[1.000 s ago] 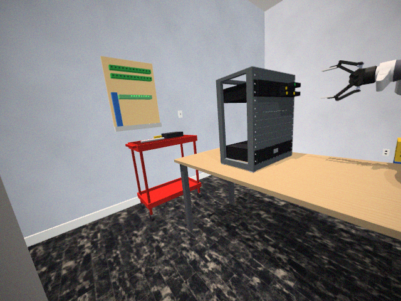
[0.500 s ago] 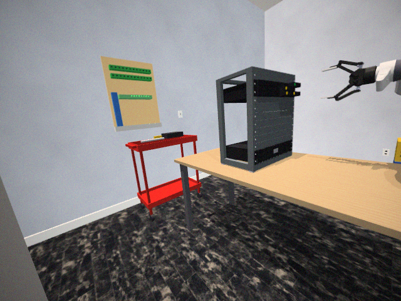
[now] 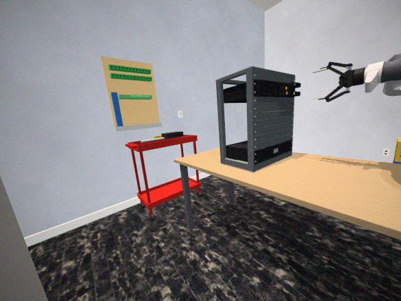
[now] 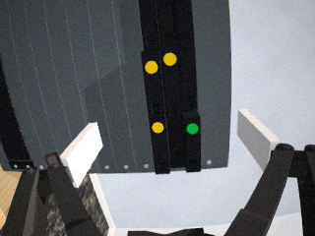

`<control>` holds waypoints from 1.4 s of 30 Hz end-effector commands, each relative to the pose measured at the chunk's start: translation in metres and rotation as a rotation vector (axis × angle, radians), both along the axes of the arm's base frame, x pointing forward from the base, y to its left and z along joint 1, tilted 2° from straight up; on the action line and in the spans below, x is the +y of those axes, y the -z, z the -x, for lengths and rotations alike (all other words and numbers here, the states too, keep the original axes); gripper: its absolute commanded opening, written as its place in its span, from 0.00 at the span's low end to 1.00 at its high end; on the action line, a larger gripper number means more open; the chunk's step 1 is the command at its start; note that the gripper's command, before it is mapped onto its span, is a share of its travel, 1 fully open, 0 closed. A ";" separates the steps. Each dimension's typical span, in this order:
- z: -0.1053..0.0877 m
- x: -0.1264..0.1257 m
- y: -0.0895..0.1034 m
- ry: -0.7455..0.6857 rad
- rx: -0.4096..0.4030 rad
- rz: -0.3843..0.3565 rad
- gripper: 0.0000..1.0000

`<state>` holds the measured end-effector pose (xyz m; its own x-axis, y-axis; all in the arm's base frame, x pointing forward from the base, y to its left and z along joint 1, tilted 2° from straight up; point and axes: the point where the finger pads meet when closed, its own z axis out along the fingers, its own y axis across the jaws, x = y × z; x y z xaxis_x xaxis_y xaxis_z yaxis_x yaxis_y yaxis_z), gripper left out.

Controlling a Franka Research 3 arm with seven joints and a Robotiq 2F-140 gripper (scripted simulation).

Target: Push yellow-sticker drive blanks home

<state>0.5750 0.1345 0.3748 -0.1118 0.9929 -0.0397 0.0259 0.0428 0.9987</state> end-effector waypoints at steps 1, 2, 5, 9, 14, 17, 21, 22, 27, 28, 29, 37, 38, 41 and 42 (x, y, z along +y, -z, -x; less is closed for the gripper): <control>-0.020 0.006 -0.002 0.026 -0.008 -0.016 1.00; -0.020 0.006 -0.002 0.026 -0.008 -0.016 1.00; -0.029 0.014 -0.002 0.026 -0.008 -0.016 1.00; -0.047 0.028 -0.002 0.026 -0.008 -0.016 1.00; -0.062 0.040 -0.001 0.026 -0.008 -0.016 1.00; -0.067 0.044 -0.001 0.026 -0.008 -0.016 1.00; -0.069 0.046 -0.001 0.026 -0.008 -0.016 1.00; -0.070 0.046 -0.001 0.026 -0.008 -0.016 1.00; -0.070 0.047 -0.001 0.026 -0.008 -0.016 1.00; -0.070 0.047 -0.001 0.026 -0.008 -0.016 1.00; -0.070 0.047 -0.001 0.026 -0.008 -0.016 1.00; -0.070 0.047 -0.001 0.026 -0.008 -0.016 1.00; -0.070 0.047 -0.001 0.026 -0.008 -0.016 1.00; -0.070 0.047 -0.001 0.026 -0.008 -0.016 1.00; -0.070 0.047 -0.001 0.026 -0.008 -0.016 1.00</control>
<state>0.6439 0.1819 0.3763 -0.0884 0.9956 -0.0303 0.0187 0.0320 0.9993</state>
